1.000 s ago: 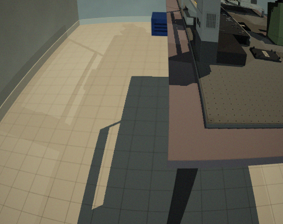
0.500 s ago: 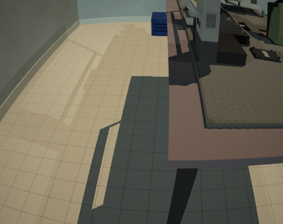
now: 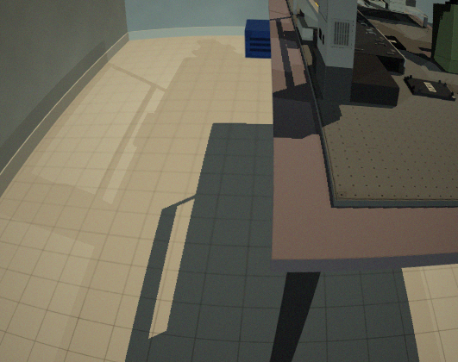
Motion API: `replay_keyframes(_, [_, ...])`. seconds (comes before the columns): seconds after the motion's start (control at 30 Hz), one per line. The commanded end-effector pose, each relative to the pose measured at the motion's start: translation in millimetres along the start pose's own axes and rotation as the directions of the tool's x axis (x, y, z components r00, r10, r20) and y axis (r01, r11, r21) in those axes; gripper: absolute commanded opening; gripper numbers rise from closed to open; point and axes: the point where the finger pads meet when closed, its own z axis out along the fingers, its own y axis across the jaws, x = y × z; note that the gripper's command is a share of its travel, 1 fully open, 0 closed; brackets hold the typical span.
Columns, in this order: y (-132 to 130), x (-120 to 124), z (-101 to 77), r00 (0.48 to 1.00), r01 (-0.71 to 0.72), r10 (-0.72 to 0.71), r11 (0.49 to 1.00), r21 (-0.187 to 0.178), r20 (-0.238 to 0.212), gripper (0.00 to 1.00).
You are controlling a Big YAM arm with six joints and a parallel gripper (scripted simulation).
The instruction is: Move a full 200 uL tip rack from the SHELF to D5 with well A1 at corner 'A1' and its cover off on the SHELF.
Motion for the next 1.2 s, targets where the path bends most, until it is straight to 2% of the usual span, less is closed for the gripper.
replay_keyframes(0.0, [5, -17, -27.8, 0.999, -0.002, 0.004, 1.000, -0.026, 0.053, 0.00])
replay_keyframes(0.03, [-1, -18, -42.8, 0.998, -0.004, 0.005, 1.000, -0.029, 0.060, 0.00])
replay_keyframes(0.27, [5, -24, -65.9, 0.997, -0.004, 0.007, 0.999, -0.039, 0.079, 0.00])
replay_keyframes(0.33, [5, -24, -65.9, 0.997, -0.004, 0.007, 0.999, -0.039, 0.079, 0.00])
replay_keyframes(0.43, [8, -28, -76.4, 0.996, -0.004, 0.008, 0.999, -0.045, 0.091, 0.00])
replay_keyframes(0.63, [11, -26, -87.2, 0.996, -0.004, 0.008, 0.999, -0.047, 0.092, 0.00])
replay_keyframes(0.67, [10, -22, -84.6, 0.997, -0.003, 0.007, 0.999, -0.043, 0.082, 0.00])
replay_keyframes(0.8, [13, -24, -95.9, 0.996, -0.003, 0.008, 0.999, -0.048, 0.092, 0.00])
replay_keyframes(0.93, [13, -19, -94.0, 0.997, 0.000, 0.003, 0.999, -0.043, 0.080, 0.00])
replay_keyframes(1.0, [15, -23, -102.9, 0.996, -0.001, 0.005, 0.999, -0.049, 0.092, 0.00])
replay_keyframes(1.17, [14, -22, -111.3, 0.996, -0.002, 0.006, 0.999, -0.049, 0.092, 0.00])
